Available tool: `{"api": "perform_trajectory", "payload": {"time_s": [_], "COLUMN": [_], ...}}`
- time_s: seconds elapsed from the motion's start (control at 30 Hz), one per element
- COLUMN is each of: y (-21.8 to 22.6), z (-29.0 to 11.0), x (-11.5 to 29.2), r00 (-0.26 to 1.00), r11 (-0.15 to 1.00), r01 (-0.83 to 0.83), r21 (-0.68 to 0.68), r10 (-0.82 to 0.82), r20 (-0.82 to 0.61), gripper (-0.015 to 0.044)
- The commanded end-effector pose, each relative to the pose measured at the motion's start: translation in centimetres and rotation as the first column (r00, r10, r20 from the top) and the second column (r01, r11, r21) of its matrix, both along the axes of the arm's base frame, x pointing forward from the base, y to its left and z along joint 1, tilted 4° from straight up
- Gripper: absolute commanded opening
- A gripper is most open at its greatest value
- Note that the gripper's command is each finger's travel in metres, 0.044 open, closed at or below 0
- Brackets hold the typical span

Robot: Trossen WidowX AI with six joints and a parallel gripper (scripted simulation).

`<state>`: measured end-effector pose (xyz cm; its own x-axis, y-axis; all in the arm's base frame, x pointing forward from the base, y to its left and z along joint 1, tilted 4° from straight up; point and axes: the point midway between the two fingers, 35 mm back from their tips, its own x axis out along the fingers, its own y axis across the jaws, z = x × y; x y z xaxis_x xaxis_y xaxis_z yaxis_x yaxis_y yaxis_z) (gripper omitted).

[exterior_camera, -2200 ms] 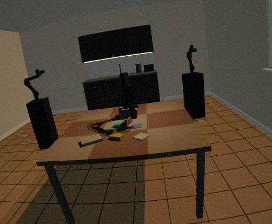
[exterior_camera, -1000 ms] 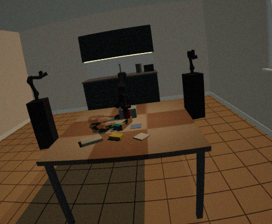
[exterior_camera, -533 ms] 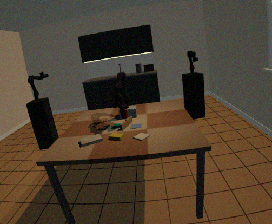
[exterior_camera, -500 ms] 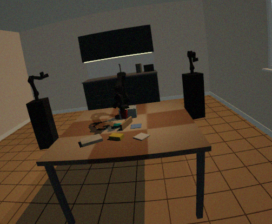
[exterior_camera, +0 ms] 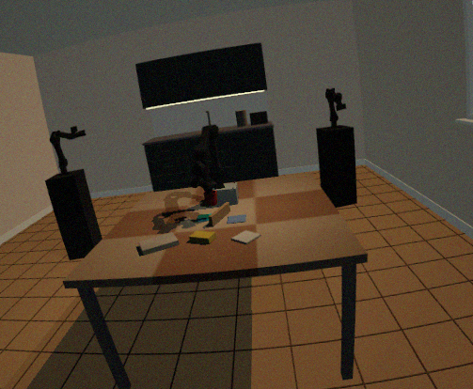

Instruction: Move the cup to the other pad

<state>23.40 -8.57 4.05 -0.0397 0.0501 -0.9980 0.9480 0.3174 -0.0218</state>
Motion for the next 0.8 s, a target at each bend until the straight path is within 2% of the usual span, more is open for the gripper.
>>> {"api": "perform_trajectory", "payload": {"time_s": [0.0, 0.77], "y": [-0.7, -4.2], "z": [0.2, 0.4], "x": [-0.4, -2.8], "r00": [1.0, 1.0], "r11": [1.0, 1.0], "r01": [-0.005, -0.005], "r21": [-0.008, -0.01], "r10": [0.005, 0.005], "r20": [0.002, 0.0], "gripper": [0.0, 0.0]}}
